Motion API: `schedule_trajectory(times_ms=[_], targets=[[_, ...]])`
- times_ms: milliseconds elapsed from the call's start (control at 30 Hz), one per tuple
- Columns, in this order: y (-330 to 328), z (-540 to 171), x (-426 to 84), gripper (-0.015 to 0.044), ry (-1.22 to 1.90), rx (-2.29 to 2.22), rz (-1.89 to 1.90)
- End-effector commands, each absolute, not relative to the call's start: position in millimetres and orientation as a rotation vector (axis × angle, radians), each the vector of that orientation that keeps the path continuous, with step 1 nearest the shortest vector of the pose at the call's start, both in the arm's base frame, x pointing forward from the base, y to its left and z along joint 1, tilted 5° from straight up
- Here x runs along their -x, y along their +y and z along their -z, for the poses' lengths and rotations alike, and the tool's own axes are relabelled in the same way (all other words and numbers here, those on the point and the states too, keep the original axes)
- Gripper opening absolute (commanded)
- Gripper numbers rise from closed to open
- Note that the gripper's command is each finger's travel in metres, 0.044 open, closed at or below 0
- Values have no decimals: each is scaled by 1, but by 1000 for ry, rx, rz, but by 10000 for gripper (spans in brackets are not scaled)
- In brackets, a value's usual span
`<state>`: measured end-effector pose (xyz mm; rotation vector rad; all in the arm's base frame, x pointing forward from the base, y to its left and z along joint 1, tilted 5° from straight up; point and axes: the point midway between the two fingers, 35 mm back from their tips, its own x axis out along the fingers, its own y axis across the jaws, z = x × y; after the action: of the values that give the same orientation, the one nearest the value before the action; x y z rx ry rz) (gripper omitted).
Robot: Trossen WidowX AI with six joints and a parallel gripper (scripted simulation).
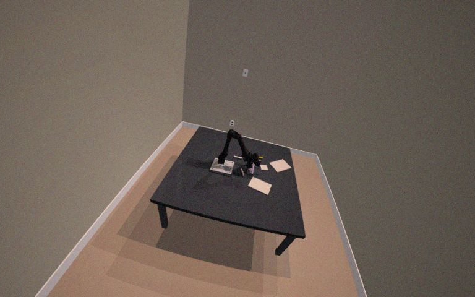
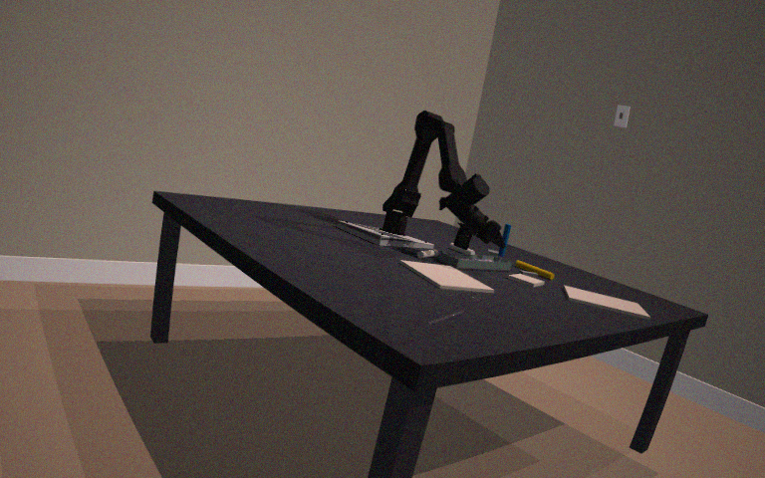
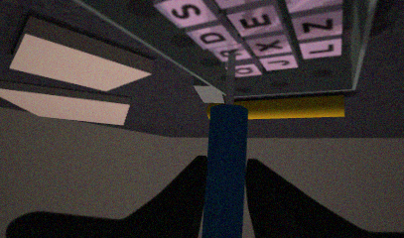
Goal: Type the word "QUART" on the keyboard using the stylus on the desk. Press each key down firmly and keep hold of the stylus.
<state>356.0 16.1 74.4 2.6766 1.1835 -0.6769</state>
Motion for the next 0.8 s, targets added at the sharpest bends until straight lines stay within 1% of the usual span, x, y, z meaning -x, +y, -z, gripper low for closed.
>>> schedule_trajectory(times_ms=[0, 167, 333, 533, 600, 767], targets=[[15, -86, -358, 81, 1177, -2678, 675], [13, -110, -357, 81, 1177, -2678, 674], [13, -107, -357, 85, 1172, -2681, 678], [13, -107, -357, 45, 1172, -2681, 678], [11, -107, -356, 0, 1172, -2679, 680], [-6, -105, -349, 0, 1172, -2668, 691]])
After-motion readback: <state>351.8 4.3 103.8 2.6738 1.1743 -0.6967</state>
